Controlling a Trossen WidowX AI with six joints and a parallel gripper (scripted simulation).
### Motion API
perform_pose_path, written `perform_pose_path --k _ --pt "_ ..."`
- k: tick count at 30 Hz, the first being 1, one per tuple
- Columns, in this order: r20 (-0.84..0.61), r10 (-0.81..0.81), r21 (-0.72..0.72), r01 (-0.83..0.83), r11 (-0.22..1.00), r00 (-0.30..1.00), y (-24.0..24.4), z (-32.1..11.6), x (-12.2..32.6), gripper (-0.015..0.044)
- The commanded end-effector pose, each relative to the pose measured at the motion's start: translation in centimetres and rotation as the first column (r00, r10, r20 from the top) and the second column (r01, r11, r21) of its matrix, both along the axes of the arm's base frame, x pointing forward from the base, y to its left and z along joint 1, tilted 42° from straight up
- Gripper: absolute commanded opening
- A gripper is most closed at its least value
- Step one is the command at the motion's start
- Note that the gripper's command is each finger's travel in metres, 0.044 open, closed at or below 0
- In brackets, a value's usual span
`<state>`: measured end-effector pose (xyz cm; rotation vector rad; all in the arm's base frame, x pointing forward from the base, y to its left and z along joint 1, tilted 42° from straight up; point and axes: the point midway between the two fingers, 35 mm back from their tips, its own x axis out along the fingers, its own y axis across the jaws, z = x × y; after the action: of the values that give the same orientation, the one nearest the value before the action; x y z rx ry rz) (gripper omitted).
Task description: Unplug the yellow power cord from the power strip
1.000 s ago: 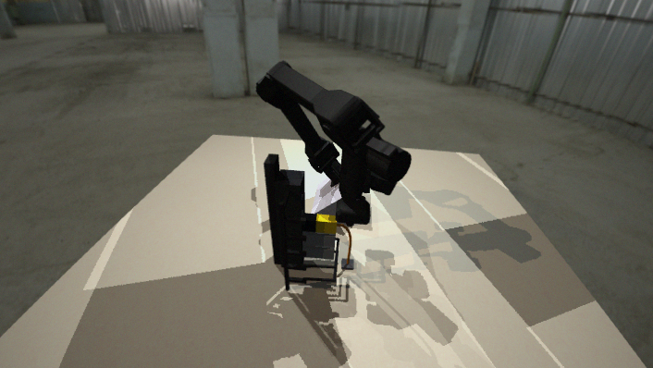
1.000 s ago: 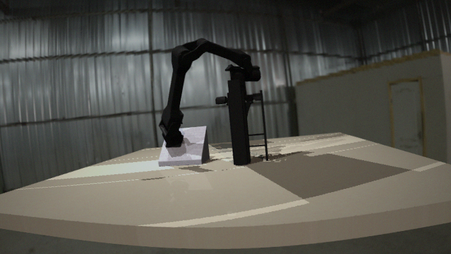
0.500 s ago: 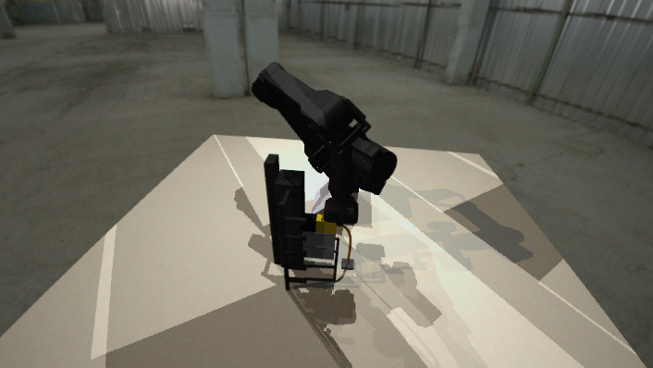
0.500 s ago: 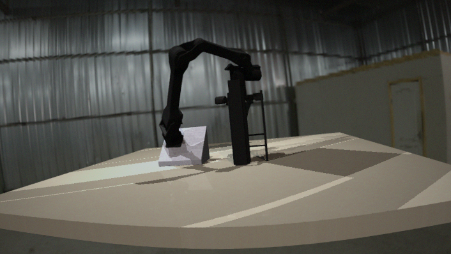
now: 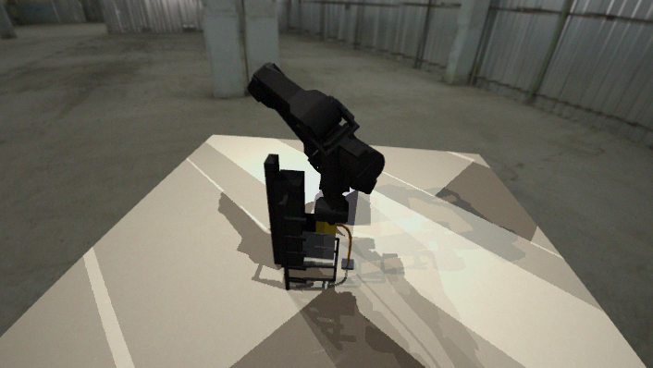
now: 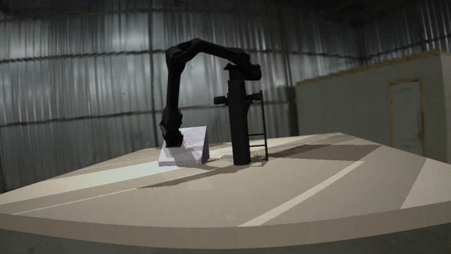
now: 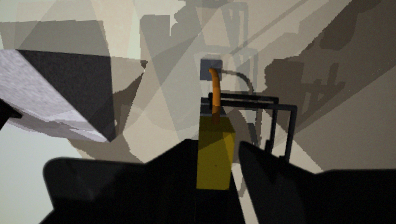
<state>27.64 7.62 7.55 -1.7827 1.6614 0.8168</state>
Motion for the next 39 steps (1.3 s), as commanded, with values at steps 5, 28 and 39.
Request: perform_pose_path --k 5,28,39 --pt "0.003 0.003 -0.001 -0.003 1.0 1.0 -0.7 -0.6 0.1 0.016" --pt "0.003 0.0 0.003 0.0 1.0 1.0 0.4 -1.2 0.1 0.0" --pt "0.003 0.001 0.004 -0.001 1.0 1.0 1.8 -2.3 0.1 0.0"
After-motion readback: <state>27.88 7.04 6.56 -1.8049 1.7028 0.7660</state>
